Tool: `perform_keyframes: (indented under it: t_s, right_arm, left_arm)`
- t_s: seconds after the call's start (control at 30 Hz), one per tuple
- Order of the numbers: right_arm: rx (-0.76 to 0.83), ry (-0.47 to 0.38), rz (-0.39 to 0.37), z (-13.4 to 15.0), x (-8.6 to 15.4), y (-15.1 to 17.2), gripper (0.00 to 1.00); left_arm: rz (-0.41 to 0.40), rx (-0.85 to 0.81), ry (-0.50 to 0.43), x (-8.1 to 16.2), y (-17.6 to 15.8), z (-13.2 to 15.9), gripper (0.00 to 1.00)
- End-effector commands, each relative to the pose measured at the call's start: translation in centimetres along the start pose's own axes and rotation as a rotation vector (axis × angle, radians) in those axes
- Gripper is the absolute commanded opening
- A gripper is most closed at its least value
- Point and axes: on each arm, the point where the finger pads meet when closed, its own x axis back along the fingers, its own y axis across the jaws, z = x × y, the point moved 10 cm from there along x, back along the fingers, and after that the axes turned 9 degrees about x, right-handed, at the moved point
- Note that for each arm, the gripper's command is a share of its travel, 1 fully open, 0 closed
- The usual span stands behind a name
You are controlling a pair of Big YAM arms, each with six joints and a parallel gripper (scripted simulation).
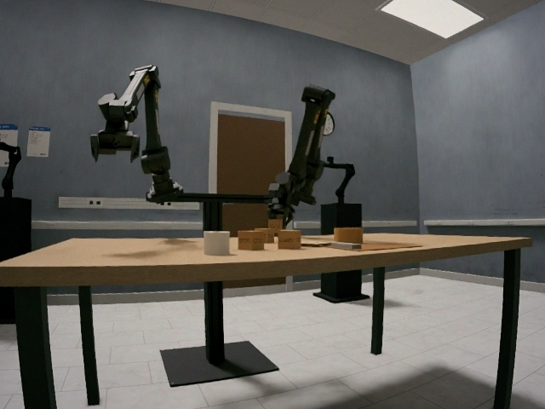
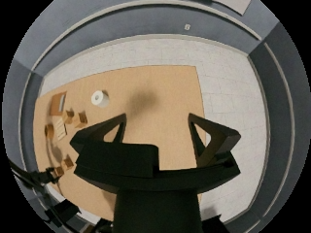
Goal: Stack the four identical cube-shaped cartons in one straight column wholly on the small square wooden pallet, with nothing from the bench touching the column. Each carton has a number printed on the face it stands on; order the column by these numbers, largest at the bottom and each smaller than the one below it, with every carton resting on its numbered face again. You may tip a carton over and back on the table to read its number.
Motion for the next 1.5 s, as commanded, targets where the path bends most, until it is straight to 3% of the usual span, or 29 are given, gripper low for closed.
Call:
perform_keyframes:
  t_s: [0.0,1.47]
  right_arm:
    - [0.015,-0.027,0.013,-1.3,0.2,-0.5,1.0]
    - [0.015,-0.027,0.013,-1.3,0.2,-0.5,1.0]
  left_arm:
    - [-0.004,-0.01,-0.01,-0.7,0.2,0.2,0.5]
    - [-0.005,-0.01,-0.008,-2.9,0.4,2.0,0.5]
